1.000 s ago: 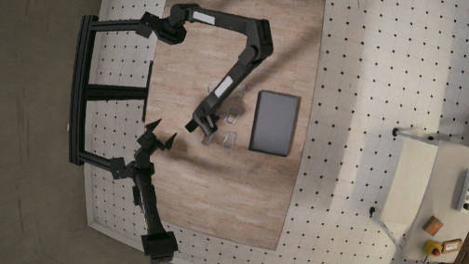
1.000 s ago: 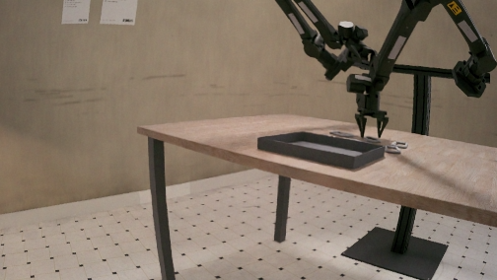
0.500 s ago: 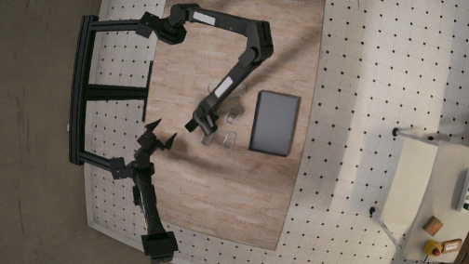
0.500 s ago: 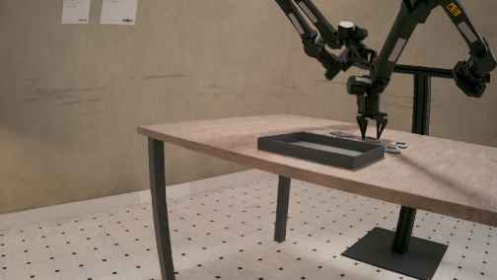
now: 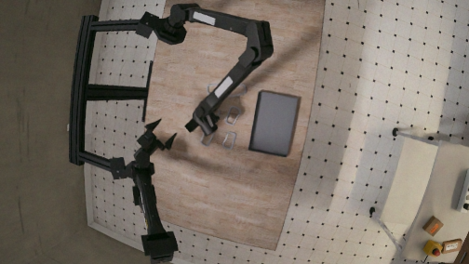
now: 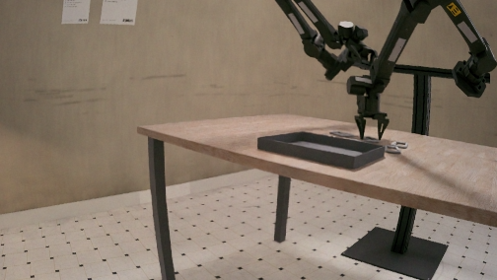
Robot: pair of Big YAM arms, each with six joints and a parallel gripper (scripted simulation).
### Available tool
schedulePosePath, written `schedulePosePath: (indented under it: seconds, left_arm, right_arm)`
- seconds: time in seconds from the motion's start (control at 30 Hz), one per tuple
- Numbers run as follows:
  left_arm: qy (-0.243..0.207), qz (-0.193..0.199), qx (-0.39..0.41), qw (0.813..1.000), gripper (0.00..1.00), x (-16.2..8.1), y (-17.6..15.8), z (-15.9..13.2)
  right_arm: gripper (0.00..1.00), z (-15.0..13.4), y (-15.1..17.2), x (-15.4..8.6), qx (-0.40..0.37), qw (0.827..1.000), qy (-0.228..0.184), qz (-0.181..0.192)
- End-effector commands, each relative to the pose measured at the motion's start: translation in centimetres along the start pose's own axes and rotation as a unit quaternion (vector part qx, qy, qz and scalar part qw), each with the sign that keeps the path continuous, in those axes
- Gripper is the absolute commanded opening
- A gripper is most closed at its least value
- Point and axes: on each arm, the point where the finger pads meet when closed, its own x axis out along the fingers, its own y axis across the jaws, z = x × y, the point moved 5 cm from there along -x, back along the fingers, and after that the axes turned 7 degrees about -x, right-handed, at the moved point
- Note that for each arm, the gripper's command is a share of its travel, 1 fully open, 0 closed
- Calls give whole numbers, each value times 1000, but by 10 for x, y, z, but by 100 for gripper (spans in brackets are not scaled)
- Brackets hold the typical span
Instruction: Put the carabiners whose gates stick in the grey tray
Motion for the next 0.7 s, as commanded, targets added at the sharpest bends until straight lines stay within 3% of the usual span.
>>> schedulePosePath:
  seconds: [0.0,0.17,0.2,0.23,0.3,0.4,0.47,0.53,0.6,0.67]
  left_arm:
    - [0,4,-1,1000,83,-2,2,1]
    - [0,4,-1,1000,83,-2,2,1]
    - [-1,6,-14,1000,94,-2,5,1]
    - [-5,16,-21,1000,100,-14,13,1]
    - [-15,21,-42,999,100,-24,18,1]
    - [-74,46,-101,991,100,-48,29,14]
    - [-99,49,-133,985,100,-45,20,22]
    - [-114,39,-182,976,100,-25,9,19]
    - [-114,39,-182,976,100,-25,9,19]
    - [-141,51,-239,959,100,-22,2,21]
  right_arm:
    - [100,3,-1,1,7,1000,-5,-4]
    - [100,3,-1,1,7,1000,-5,-4]
    - [100,3,-1,1,7,1000,-5,-4]
    - [100,3,-1,1,7,1000,-5,-4]
    - [100,3,-1,1,7,1000,-5,-4]
    - [100,3,-1,1,7,1000,-5,-4]
    - [100,3,-1,1,7,1000,-5,-4]
    - [100,3,-1,1,7,1000,-5,-4]
    - [100,3,-1,1,7,1000,-5,-4]
    - [100,3,-1,1,7,1000,-5,-4]
